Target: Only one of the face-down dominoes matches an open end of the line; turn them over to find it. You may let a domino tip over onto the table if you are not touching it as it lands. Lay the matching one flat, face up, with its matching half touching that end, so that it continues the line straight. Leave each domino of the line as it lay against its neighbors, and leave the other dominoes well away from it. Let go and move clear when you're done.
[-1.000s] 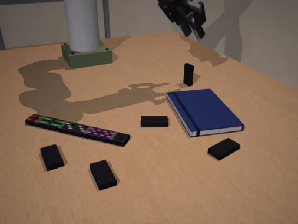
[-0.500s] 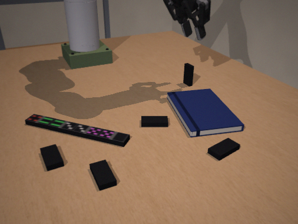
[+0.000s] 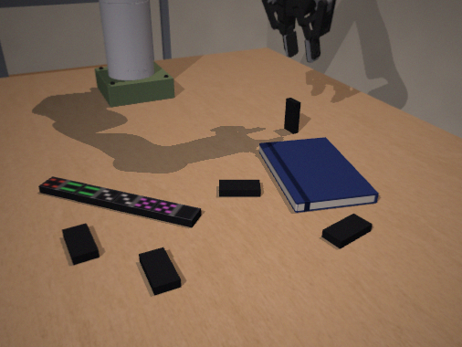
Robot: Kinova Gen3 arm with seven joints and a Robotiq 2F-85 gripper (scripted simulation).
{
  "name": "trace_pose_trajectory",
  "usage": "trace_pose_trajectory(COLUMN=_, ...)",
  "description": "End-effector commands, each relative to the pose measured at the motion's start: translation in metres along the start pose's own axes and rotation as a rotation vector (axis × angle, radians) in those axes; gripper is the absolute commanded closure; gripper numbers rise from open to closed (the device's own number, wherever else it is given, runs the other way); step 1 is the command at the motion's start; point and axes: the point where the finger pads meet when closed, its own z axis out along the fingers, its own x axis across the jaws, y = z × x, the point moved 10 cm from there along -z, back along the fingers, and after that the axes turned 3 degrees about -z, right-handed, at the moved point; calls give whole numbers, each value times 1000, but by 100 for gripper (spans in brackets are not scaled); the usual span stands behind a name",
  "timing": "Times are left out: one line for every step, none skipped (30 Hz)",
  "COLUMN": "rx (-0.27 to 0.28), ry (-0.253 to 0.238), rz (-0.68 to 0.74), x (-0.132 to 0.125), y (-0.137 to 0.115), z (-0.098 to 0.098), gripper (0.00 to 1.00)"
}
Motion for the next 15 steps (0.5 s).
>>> trace_pose_trajectory(rx=-52, ry=-11, rz=-4, x=1, y=-6, z=0, gripper=51)
trace_pose_trajectory(rx=-63, ry=-12, rz=-5, x=1, y=-8, z=0, gripper=51)
trace_pose_trajectory(rx=-74, ry=-13, rz=-7, x=2, y=-9, z=0, gripper=51)
trace_pose_trajectory(rx=-85, ry=-14, rz=-8, x=2, y=-10, z=0, gripper=51)
trace_pose_trajectory(rx=-95, ry=-14, rz=-10, x=2, y=-12, z=0, gripper=51)
trace_pose_trajectory(rx=-106, ry=-14, rz=-11, x=2, y=-13, z=0, gripper=51)
trace_pose_trajectory(rx=-116, ry=-16, rz=-12, x=2, y=-14, z=1, gripper=51)
trace_pose_trajectory(rx=-127, ry=-19, rz=-14, x=2, y=-15, z=1, gripper=51)
trace_pose_trajectory(rx=-138, ry=-21, rz=-15, x=3, y=-17, z=2, gripper=51)
trace_pose_trajectory(rx=-138, ry=-21, rz=-15, x=3, y=-17, z=2, gripper=51)
trace_pose_trajectory(rx=-138, ry=-21, rz=-15, x=3, y=-17, z=2, gripper=51)
trace_pose_trajectory(rx=-148, ry=-23, rz=-16, x=3, y=-18, z=2, gripper=51)
trace_pose_trajectory(rx=-158, ry=-25, rz=-17, x=3, y=-19, z=2, gripper=51)
trace_pose_trajectory(rx=-168, ry=-27, rz=-19, x=3, y=-20, z=3, gripper=51)
trace_pose_trajectory(rx=-178, ry=-28, rz=-20, x=3, y=-21, z=3, gripper=51)
